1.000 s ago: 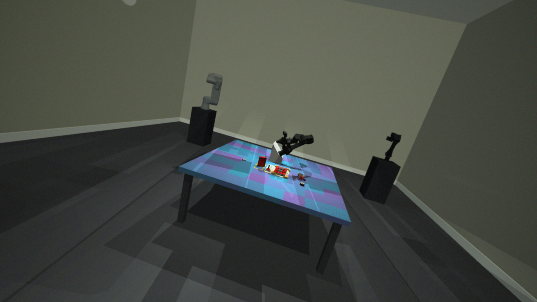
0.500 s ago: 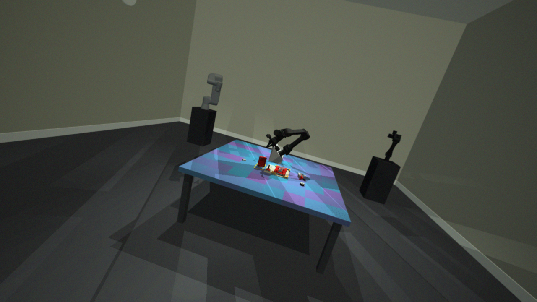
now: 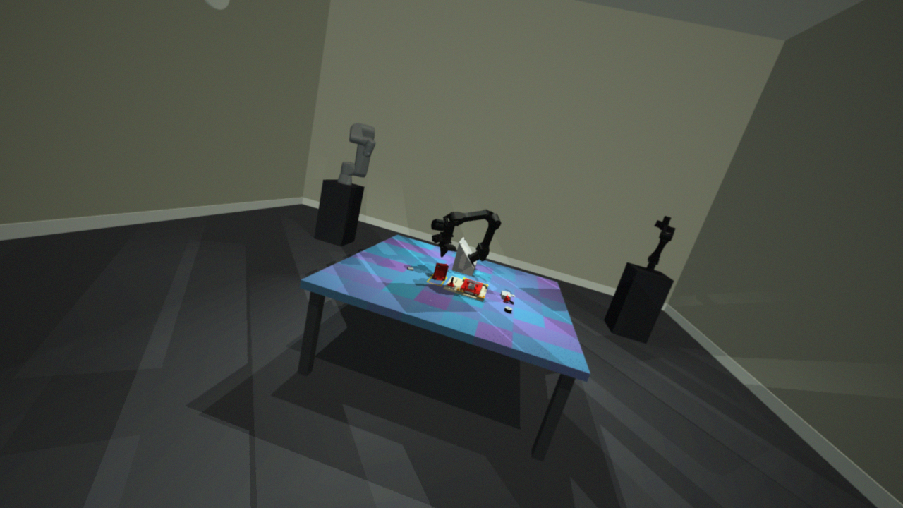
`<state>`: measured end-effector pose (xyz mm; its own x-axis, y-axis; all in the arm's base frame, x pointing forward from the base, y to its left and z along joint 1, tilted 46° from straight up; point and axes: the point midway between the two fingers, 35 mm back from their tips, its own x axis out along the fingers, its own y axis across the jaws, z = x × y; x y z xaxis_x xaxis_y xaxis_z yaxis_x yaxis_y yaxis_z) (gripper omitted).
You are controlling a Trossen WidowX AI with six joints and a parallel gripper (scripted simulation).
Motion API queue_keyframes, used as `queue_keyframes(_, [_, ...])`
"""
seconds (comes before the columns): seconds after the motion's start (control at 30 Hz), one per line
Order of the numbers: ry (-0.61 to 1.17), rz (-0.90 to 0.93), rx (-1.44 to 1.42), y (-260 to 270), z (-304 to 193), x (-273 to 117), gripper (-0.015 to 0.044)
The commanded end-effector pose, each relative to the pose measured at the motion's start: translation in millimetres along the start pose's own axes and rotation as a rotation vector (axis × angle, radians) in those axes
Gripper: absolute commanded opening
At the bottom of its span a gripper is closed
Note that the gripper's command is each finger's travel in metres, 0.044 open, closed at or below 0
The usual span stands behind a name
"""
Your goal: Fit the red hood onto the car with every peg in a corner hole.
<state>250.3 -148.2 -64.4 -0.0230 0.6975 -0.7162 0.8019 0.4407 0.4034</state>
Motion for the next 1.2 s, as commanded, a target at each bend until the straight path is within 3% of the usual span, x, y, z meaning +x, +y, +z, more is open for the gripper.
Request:
queue_keyframes(0.0, [0.002, 0.024, 0.025, 3.5, 3.4, -1.9, 0.0])
queue_keyframes(0.4, [0.003, 0.025, 0.025, 4.9, 3.2, 42.5, 0.0])
queue_keyframes(1.17, [0.001, 0.025, 0.025, 23.1, 5.5, 42.0, 0.0])
